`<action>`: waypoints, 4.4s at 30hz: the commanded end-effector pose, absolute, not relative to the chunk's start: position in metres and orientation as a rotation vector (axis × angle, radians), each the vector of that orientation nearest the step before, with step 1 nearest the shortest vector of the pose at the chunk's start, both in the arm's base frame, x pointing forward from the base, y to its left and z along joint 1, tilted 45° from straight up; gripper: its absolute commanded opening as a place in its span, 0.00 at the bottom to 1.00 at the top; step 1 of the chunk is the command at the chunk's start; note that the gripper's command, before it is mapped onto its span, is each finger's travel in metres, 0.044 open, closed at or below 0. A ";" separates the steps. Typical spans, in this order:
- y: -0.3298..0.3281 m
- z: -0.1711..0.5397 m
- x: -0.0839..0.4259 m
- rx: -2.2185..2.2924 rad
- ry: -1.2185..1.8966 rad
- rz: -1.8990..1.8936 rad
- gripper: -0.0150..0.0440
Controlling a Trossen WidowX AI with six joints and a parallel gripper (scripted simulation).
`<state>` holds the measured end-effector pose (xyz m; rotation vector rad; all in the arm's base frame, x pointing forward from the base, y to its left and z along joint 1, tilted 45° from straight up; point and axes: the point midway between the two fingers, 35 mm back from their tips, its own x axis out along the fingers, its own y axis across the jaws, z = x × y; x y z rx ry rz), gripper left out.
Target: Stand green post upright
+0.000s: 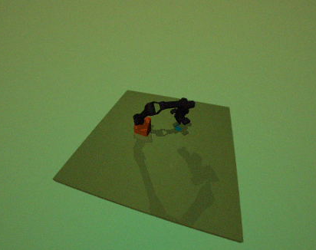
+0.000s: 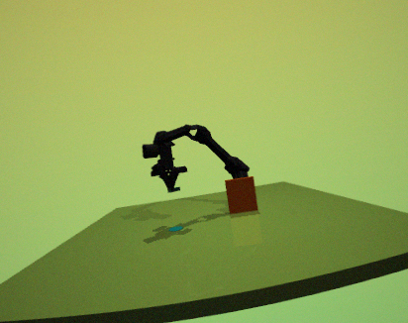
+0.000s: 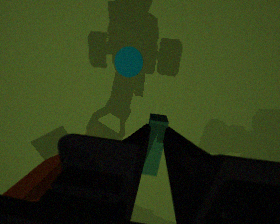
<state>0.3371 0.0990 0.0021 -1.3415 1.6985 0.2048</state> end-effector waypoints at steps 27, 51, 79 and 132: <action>0.159 -0.067 0.323 -1.564 1.737 0.446 0.29; 0.152 -0.082 0.320 -1.430 1.732 0.557 0.29; 0.146 -0.096 0.317 -1.254 1.679 0.697 0.29; 0.139 -0.108 0.317 -0.983 1.460 0.926 0.29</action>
